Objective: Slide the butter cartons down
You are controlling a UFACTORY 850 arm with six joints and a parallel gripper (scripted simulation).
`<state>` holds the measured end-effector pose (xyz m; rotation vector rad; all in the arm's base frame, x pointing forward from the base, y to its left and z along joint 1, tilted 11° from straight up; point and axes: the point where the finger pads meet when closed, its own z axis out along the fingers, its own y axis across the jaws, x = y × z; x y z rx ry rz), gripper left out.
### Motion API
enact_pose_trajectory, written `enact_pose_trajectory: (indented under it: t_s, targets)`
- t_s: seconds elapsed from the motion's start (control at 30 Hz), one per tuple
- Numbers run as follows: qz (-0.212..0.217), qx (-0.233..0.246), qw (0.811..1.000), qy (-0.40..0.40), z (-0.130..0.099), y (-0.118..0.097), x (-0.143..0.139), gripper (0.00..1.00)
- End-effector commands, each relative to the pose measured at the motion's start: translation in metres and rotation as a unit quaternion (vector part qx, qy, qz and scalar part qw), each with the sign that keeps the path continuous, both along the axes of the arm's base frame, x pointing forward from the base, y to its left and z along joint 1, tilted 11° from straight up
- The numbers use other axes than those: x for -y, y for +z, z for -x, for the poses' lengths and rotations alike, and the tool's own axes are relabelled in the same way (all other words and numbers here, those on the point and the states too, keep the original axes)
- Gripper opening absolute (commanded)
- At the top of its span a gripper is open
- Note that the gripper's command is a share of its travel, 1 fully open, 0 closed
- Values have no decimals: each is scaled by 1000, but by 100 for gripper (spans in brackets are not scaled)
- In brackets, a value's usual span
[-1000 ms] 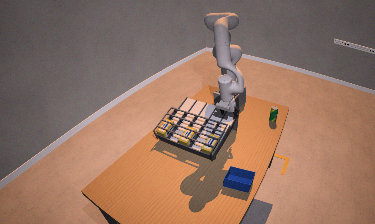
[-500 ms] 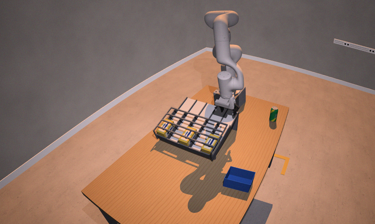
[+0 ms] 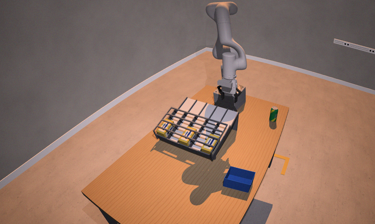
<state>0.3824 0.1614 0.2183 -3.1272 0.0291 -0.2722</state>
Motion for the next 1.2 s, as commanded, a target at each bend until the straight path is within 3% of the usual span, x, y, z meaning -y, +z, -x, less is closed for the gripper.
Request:
enact_pose_trajectory:
  t_s: [0.0, 0.07, 0.1, 0.2, 0.4, 0.63, 0.67, 1.17]
  targets:
    - [11, 8, 1000, -3, 2, 6, 0, 100]
    - [11, 8, 1000, -3, 2, 6, 0, 100]
    - [2, 3, 1000, -1, 41, 20, 55, 100]
    - [2, 3, 1000, -1, 45, 21, 61, 100]
    - [2, 3, 1000, -1, 85, 37, 118, 100]
    - [2, 3, 1000, -1, 85, 37, 118, 100]
    - [13, 6, 1000, -5, 79, 27, 108, 100]
    - [13, 6, 1000, -5, 79, 27, 108, 100]
